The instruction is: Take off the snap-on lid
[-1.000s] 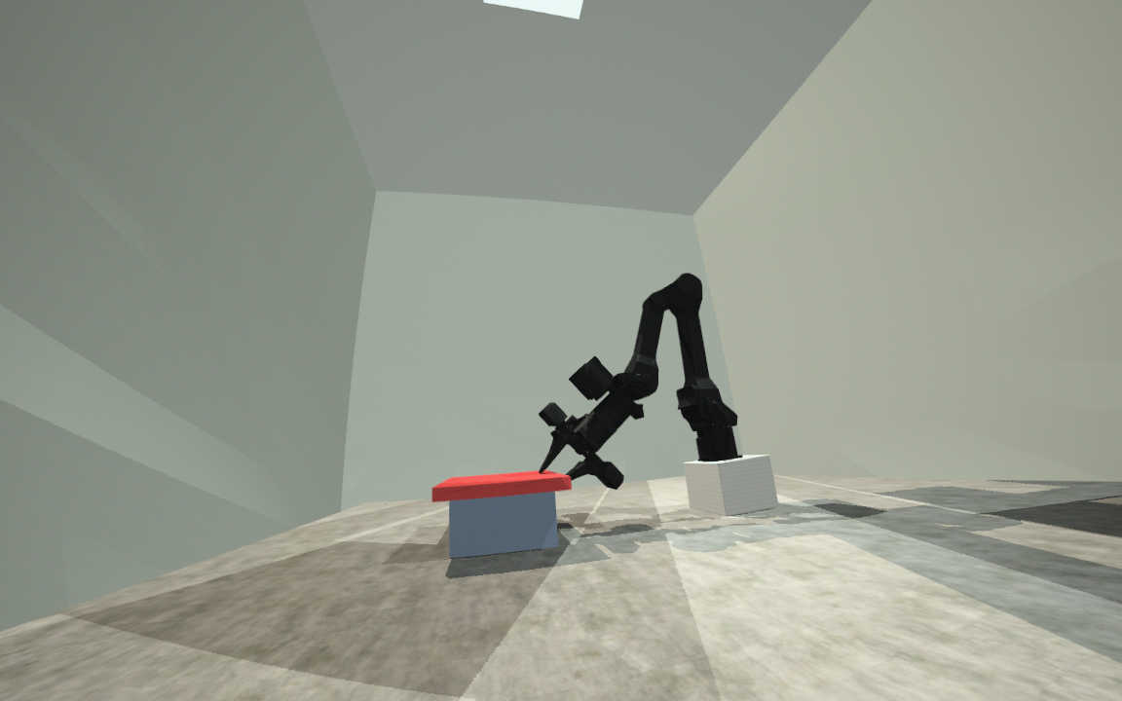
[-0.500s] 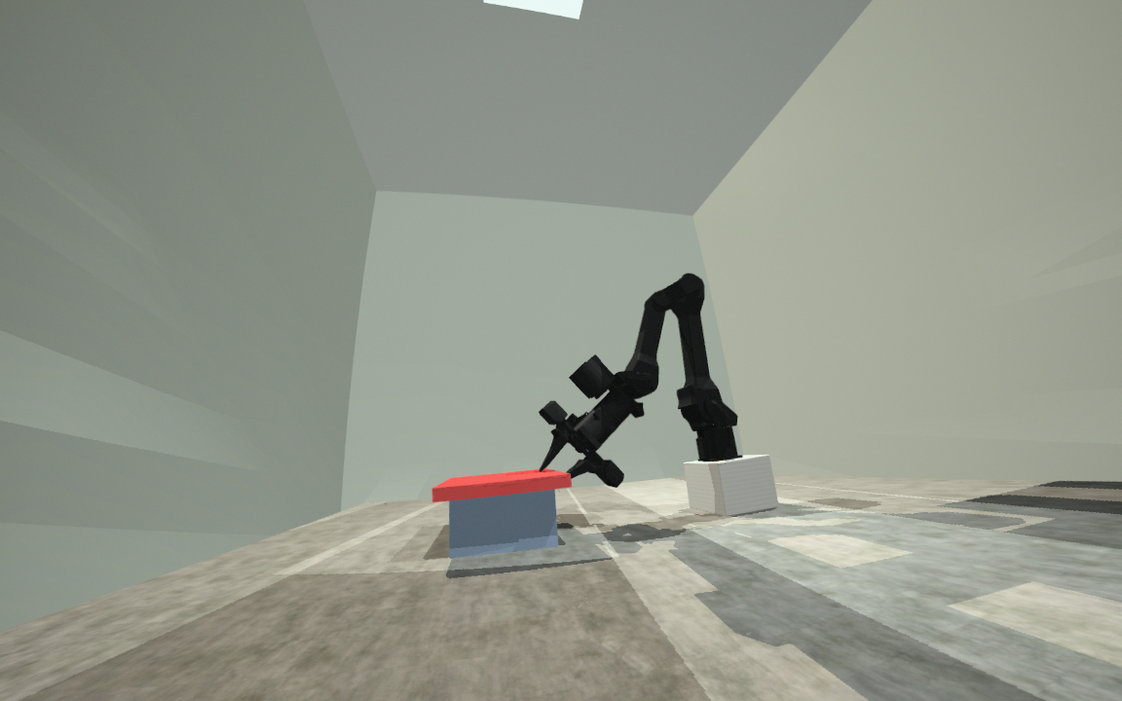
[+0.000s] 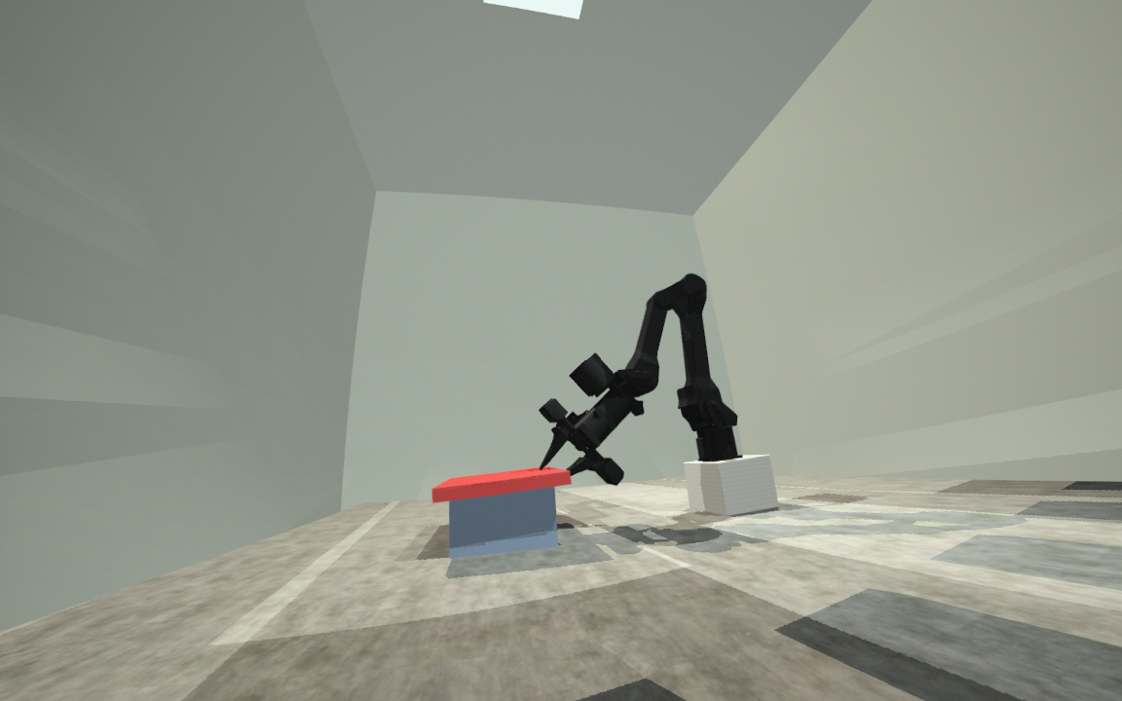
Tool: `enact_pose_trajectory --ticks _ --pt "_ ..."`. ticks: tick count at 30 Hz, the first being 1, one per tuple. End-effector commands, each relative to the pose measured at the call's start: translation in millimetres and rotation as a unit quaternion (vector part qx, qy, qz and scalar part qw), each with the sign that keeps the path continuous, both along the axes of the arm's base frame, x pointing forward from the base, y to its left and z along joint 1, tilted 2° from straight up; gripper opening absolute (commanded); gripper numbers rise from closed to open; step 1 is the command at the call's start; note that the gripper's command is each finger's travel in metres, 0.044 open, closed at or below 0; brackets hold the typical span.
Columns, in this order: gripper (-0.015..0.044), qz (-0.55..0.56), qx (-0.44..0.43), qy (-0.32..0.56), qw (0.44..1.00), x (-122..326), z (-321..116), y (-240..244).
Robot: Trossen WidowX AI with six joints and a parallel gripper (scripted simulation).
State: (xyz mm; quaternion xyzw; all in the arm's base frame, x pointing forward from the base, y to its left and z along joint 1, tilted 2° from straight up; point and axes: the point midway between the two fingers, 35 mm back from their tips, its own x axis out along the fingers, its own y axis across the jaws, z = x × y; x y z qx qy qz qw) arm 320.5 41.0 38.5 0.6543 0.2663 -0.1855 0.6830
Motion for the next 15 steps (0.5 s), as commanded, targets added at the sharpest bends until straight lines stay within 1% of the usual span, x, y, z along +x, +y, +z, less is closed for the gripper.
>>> enact_pose_trajectory --ticks 1,15 --pt "0.0 0.0 0.0 -0.001 1.0 -0.1 1.8 0.0" --pt "0.0 0.0 0.0 -0.001 1.0 -0.3 4.7 0.0"
